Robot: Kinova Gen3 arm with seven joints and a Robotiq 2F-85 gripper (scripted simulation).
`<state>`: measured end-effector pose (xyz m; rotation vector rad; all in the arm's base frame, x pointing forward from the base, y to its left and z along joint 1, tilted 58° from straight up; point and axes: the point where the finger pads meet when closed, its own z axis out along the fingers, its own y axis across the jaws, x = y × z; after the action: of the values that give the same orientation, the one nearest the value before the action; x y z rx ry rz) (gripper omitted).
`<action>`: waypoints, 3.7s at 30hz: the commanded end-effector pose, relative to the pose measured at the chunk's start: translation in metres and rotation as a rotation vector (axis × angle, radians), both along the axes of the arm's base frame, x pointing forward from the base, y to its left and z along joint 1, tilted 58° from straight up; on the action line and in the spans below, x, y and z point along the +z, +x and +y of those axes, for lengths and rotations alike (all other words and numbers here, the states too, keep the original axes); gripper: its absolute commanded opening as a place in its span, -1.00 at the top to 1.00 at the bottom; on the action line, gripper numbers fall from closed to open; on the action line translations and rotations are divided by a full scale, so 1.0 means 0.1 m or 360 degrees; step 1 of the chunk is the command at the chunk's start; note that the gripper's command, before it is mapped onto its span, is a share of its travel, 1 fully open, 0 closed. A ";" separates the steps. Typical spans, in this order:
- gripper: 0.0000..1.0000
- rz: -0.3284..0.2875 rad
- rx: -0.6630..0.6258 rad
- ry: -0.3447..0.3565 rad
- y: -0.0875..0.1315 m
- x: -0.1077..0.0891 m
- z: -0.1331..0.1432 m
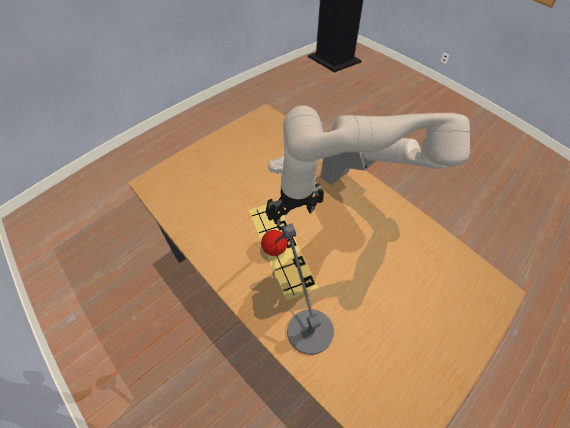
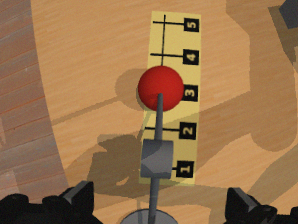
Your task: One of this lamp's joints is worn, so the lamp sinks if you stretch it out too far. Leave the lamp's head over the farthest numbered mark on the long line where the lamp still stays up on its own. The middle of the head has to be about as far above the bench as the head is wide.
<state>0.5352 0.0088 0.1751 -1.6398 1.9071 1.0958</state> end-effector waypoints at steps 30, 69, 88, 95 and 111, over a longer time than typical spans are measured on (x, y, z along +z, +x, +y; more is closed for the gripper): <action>-1.00 -0.0006 0.0003 0.0003 -0.30 -0.92 -0.63; -1.00 -0.0017 -0.0114 0.0344 -0.43 -1.34 -0.95; -1.00 -0.0019 -0.0260 0.0735 -0.41 -1.29 -0.91; -1.00 -0.0018 -0.0302 0.0849 -0.40 -1.28 -0.90; -1.00 -0.0017 -0.0389 0.1083 -0.44 -1.41 -0.69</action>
<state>0.4938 -0.0713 0.0435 -1.0213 1.4455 1.4085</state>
